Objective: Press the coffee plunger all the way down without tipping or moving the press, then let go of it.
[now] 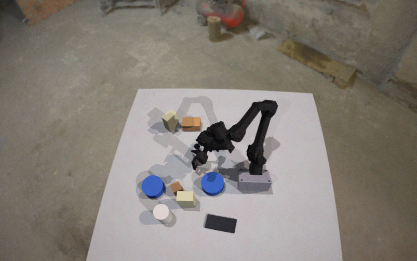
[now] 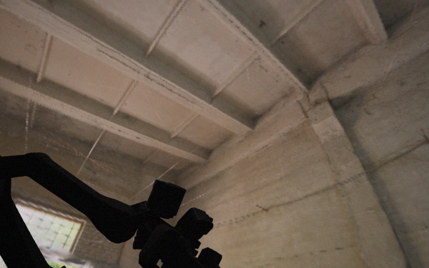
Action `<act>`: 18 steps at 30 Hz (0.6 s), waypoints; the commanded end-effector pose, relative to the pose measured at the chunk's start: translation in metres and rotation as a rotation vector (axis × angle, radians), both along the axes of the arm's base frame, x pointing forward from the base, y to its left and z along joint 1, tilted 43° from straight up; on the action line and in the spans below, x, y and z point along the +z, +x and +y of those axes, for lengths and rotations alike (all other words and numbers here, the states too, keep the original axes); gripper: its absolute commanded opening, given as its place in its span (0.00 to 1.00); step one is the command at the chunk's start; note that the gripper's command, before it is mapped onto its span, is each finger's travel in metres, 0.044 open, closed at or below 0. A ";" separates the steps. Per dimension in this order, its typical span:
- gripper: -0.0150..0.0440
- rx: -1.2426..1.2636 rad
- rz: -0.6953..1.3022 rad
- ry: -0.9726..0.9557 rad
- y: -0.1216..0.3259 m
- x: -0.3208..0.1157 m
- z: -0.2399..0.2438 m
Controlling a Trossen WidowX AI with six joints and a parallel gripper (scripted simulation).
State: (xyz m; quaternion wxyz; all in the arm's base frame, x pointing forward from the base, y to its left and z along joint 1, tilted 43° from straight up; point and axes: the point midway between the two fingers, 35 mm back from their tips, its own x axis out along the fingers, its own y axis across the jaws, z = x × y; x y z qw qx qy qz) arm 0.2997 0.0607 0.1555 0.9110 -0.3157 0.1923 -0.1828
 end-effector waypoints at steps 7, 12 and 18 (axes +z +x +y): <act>1.00 0.002 0.004 0.003 0.000 0.003 0.004; 1.00 -0.003 0.019 0.006 -0.002 0.026 0.029; 1.00 -0.002 0.015 -0.008 -0.012 0.058 0.054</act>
